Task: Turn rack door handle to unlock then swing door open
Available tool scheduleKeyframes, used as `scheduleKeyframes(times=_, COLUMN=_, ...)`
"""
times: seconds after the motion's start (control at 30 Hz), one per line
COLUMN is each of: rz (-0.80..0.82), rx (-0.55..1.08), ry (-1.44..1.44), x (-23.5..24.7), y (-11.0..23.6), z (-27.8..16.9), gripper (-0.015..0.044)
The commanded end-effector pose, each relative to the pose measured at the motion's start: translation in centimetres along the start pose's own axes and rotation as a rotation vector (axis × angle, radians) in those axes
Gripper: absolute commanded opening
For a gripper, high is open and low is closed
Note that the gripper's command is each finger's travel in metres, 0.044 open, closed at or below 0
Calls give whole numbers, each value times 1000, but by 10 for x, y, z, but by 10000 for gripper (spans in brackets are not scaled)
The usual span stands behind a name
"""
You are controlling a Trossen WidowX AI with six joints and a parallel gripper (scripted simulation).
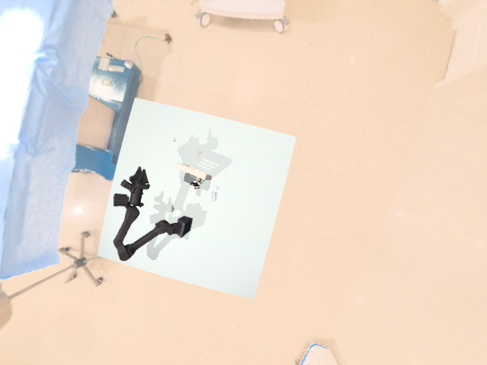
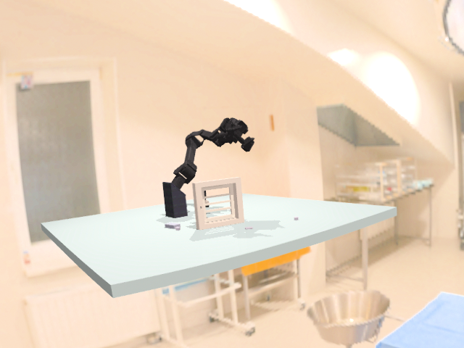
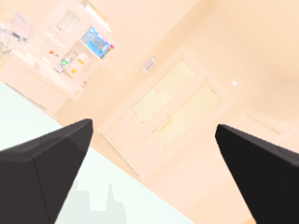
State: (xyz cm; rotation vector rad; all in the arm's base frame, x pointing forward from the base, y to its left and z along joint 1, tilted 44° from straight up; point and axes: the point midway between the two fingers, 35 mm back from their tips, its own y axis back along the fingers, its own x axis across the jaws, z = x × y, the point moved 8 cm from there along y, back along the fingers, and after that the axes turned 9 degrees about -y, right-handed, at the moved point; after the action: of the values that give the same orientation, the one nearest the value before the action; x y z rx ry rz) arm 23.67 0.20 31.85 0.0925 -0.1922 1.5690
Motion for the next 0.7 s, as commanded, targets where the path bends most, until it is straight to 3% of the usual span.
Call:
scheduleKeyframes(times=0.0, rz=0, rx=2, ry=1, x=0, y=0, z=0, gripper=374)
scheduleKeyframes(times=0.1, rz=-7, rx=33, ry=10, x=-2, y=-5, z=-3, gripper=297)
scheduleKeyframes(times=0.67, rz=-37, rx=453, ry=113, x=-38, y=-53, z=-44, gripper=297)
